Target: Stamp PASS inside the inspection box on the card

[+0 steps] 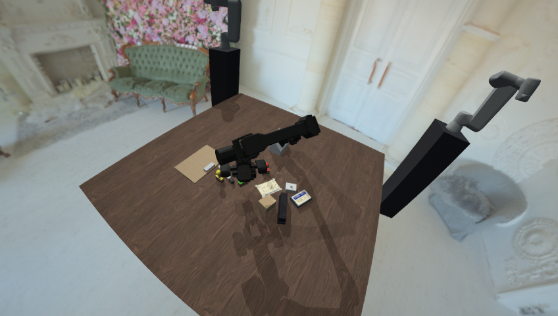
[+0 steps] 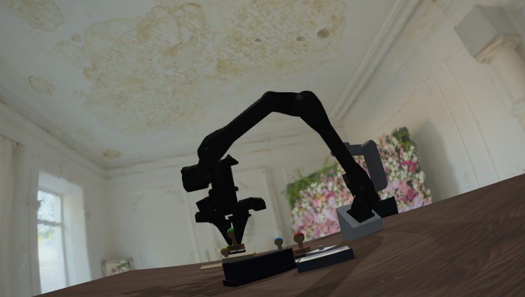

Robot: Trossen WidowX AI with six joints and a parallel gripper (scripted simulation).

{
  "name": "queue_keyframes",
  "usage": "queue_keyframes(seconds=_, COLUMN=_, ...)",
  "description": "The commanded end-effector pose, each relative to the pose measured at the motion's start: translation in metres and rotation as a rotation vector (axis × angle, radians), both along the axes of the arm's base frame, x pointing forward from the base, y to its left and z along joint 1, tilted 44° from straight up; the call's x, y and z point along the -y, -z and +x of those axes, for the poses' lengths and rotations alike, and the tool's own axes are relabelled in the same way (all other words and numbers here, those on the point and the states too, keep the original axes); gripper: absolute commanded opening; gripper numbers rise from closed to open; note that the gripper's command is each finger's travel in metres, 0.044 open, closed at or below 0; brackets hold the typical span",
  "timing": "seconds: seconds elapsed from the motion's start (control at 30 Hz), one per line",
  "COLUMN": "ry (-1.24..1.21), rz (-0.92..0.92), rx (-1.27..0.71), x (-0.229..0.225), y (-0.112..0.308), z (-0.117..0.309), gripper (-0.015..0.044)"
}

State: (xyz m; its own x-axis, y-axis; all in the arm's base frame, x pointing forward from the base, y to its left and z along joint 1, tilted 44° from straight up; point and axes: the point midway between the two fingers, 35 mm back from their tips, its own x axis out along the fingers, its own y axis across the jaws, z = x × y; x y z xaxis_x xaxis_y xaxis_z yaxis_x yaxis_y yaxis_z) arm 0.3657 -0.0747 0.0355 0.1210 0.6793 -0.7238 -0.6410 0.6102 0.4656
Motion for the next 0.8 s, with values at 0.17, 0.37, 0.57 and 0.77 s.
queue_keyframes(seconds=0.17, ry=0.003, rz=0.007, rx=-0.009, x=-0.012, y=0.013, z=0.0, gripper=0.0)
queue_keyframes(seconds=0.37, ry=0.002, rz=0.008, rx=-0.008, x=-0.019, y=0.02, z=0.001, gripper=0.0)
queue_keyframes(seconds=0.57, ry=0.002, rz=0.009, rx=-0.008, x=-0.026, y=0.027, z=0.001, gripper=0.0)
queue_keyframes(seconds=0.77, ry=0.002, rz=0.01, rx=-0.008, x=-0.03, y=0.031, z=0.001, gripper=0.0)
